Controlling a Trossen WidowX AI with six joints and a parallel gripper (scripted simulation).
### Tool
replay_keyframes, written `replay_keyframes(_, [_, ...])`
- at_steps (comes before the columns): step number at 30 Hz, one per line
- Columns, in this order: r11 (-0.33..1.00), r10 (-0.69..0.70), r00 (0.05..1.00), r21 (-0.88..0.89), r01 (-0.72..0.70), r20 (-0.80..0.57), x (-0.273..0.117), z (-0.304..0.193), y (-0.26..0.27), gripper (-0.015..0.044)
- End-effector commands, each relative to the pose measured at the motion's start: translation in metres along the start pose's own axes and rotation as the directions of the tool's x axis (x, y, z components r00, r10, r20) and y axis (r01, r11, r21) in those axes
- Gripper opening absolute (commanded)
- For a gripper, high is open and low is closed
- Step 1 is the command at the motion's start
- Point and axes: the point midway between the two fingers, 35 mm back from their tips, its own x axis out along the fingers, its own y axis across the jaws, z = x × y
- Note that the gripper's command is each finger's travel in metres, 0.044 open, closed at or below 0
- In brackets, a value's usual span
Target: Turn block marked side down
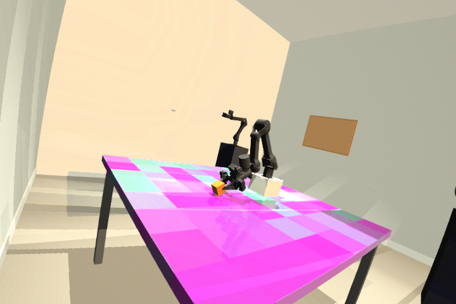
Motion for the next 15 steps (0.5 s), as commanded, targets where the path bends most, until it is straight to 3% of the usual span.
replay_keyframes(1, [1.0, -0.004, 1.0, -0.003, 0.004, 0.005, -0.0003, 0.0009, -0.0005, 0.0])
replay_keyframes(15, [1.0, -0.004, 1.0, -0.003, 0.004, 0.005, -0.0003, 0.0009, -0.0005, 0.0368])
